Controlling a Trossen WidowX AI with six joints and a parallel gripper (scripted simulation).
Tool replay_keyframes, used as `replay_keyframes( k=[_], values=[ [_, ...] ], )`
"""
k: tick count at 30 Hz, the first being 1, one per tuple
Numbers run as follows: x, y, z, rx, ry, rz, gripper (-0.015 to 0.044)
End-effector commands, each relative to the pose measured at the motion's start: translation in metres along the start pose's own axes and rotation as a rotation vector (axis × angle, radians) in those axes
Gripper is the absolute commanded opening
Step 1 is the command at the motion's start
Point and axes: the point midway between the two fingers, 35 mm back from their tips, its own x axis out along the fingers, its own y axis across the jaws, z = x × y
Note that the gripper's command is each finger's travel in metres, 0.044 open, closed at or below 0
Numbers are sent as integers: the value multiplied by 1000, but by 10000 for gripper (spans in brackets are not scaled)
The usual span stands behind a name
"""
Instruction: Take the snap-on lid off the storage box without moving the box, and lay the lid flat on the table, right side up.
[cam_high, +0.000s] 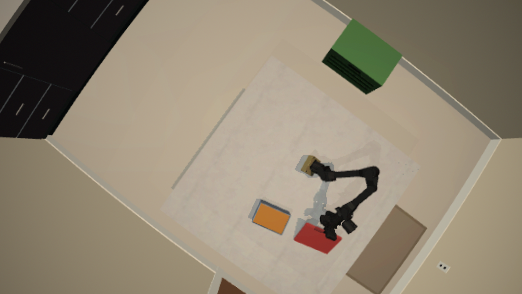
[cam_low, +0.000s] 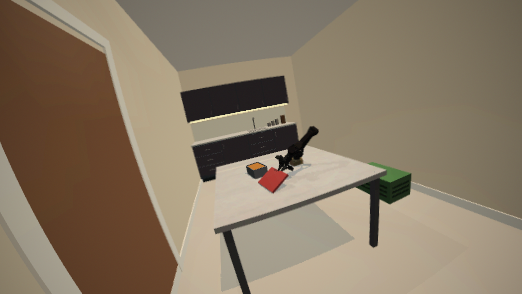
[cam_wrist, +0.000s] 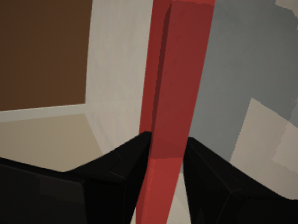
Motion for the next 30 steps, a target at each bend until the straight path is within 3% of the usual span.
replay_keyframes(
  k=[1,30],
  values=[
    [6,-14,7,7,-17,-35,0],
    [21,-32,7,8,-16,-35,0]
  ],
)
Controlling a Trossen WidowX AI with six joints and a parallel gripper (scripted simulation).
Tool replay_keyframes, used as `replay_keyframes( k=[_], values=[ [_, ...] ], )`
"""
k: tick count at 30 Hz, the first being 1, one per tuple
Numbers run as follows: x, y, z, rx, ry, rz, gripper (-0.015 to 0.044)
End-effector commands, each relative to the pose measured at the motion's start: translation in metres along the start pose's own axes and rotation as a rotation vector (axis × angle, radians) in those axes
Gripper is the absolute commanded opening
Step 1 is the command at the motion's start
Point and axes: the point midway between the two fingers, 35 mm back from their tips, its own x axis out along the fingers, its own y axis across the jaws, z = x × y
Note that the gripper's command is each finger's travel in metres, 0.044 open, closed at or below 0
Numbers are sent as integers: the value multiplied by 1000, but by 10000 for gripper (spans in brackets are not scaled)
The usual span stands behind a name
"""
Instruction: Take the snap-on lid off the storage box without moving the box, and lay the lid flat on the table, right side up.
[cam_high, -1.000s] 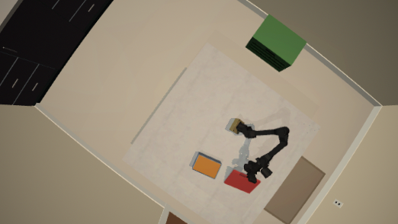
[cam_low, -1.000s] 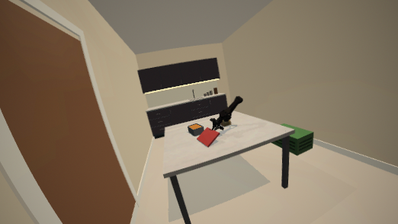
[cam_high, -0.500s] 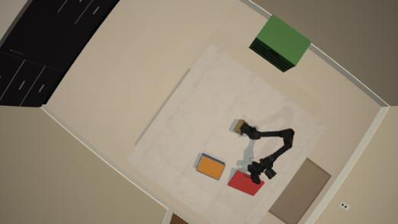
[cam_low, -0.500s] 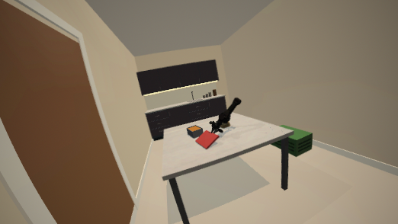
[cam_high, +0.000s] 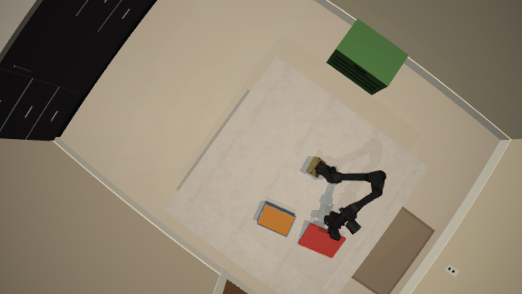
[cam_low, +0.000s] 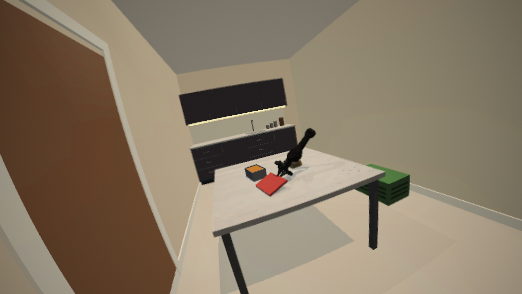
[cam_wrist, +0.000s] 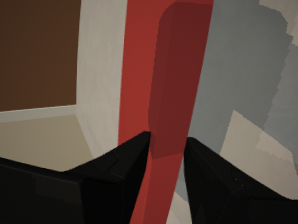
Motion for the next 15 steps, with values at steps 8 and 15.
replay_keyframes(
  k=[8,15],
  values=[
    [0,1,-1,8,-16,-24,184],
    [-2,-2,1,8,-16,-24,327]
  ],
)
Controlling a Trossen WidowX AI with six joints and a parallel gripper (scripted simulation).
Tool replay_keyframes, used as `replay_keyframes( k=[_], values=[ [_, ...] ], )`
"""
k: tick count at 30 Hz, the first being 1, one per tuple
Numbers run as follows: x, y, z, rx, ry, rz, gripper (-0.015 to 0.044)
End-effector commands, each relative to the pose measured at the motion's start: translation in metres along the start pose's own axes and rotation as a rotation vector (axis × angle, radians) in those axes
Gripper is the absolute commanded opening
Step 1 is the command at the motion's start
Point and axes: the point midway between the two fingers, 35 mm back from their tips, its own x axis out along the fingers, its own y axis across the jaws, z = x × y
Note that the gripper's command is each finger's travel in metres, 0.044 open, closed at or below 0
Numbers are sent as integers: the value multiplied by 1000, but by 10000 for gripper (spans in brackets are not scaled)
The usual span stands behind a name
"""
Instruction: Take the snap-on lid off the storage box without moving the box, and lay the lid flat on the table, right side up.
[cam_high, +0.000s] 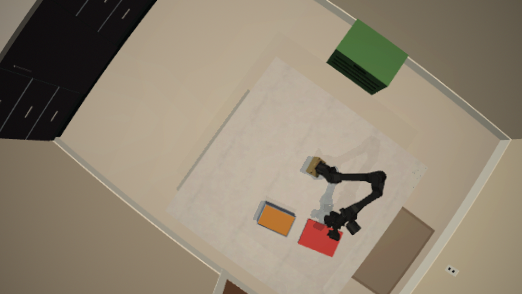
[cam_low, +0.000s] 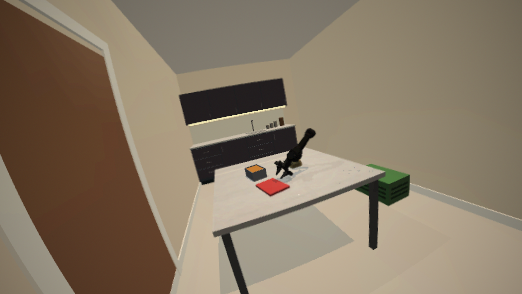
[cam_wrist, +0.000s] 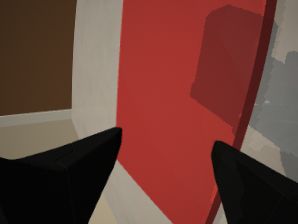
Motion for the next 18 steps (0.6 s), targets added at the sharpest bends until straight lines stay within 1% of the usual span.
replay_keyframes(
  k=[1,4,5,18],
  values=[
    [-4,-3,0,2,5,-2,354],
    [-8,-7,1,3,4,-2,433],
    [-10,-9,1,3,4,-2,440],
    [-30,-25,1,4,4,-3,440]
  ],
)
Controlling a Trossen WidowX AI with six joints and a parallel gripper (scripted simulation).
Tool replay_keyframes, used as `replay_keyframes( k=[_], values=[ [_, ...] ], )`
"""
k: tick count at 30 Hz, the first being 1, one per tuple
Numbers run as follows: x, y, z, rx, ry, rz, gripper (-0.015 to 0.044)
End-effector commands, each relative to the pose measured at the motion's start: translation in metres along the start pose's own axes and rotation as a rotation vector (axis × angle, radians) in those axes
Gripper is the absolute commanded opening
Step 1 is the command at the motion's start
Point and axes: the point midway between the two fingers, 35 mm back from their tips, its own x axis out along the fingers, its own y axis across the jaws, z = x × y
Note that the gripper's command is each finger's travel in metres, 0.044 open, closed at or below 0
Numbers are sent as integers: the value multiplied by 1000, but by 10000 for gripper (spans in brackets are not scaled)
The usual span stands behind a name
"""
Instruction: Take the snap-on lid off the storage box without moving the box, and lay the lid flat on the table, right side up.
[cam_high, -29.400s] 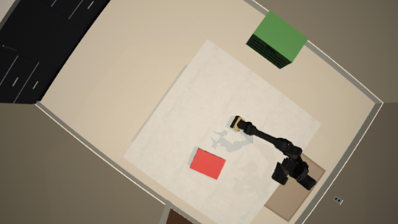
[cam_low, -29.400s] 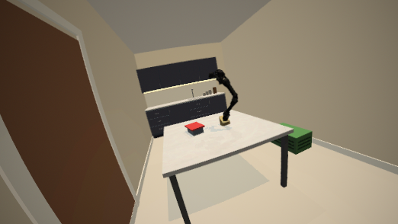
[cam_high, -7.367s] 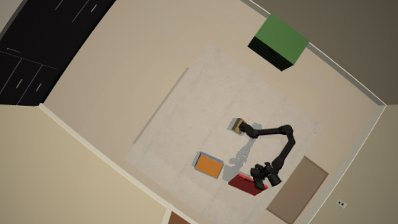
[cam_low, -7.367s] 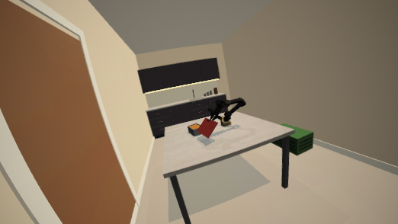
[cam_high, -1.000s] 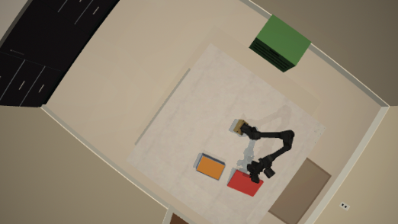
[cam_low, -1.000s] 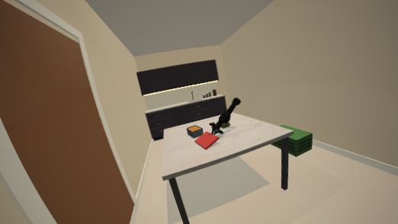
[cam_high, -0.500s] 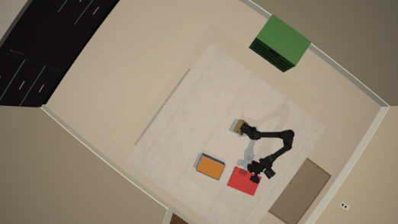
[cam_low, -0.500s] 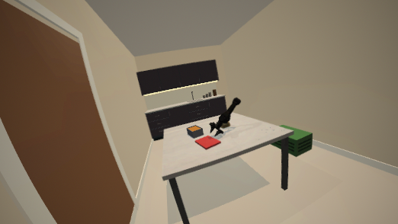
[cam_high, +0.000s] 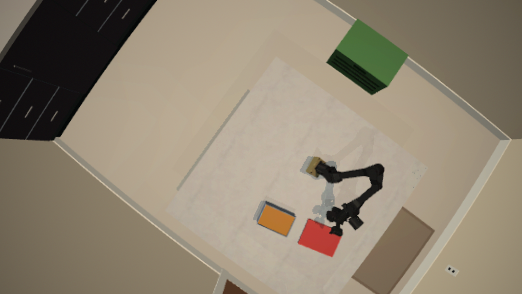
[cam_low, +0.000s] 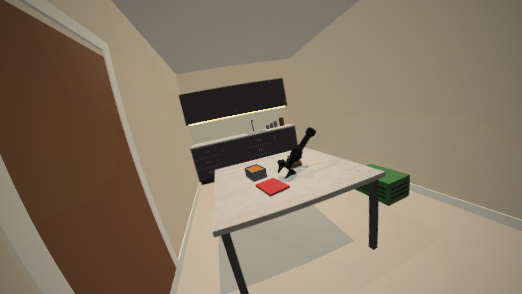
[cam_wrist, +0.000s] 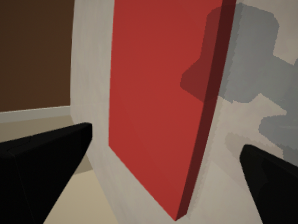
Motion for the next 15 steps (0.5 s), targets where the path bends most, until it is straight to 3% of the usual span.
replay_keyframes(
  k=[1,15],
  values=[
    [-7,-8,3,6,-7,-2,440],
    [-29,-26,3,7,-7,-3,440]
  ],
)
